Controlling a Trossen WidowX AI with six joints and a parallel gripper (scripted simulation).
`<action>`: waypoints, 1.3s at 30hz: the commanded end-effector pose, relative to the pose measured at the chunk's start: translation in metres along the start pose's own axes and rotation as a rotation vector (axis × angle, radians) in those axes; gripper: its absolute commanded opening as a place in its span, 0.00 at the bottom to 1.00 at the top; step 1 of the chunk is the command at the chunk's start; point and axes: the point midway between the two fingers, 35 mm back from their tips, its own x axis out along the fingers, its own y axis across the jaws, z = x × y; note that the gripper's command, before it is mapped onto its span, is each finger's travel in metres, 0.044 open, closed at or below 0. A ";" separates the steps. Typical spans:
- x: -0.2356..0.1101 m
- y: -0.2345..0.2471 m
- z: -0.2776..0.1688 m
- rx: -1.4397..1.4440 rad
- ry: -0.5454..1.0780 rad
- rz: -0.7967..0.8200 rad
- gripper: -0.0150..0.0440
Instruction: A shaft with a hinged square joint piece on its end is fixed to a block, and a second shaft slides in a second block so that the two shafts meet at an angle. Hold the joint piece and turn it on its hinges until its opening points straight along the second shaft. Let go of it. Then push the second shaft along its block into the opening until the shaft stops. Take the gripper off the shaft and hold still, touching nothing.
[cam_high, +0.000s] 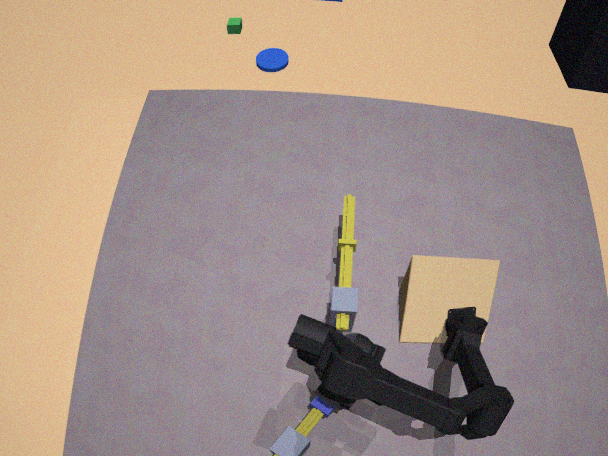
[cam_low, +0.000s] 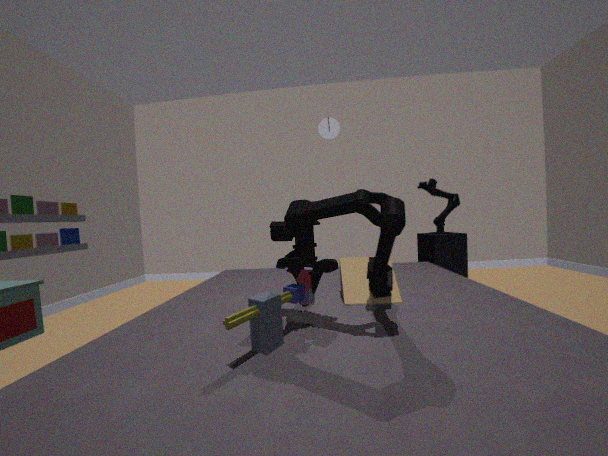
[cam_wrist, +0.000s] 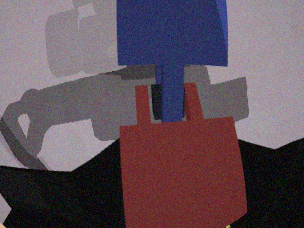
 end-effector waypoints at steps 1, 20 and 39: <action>0.000 0.000 0.000 0.000 0.000 0.000 0.50; 0.002 -0.001 -0.001 -0.040 -0.056 0.003 0.25; 0.008 -0.006 -0.003 -0.195 -0.259 0.021 0.25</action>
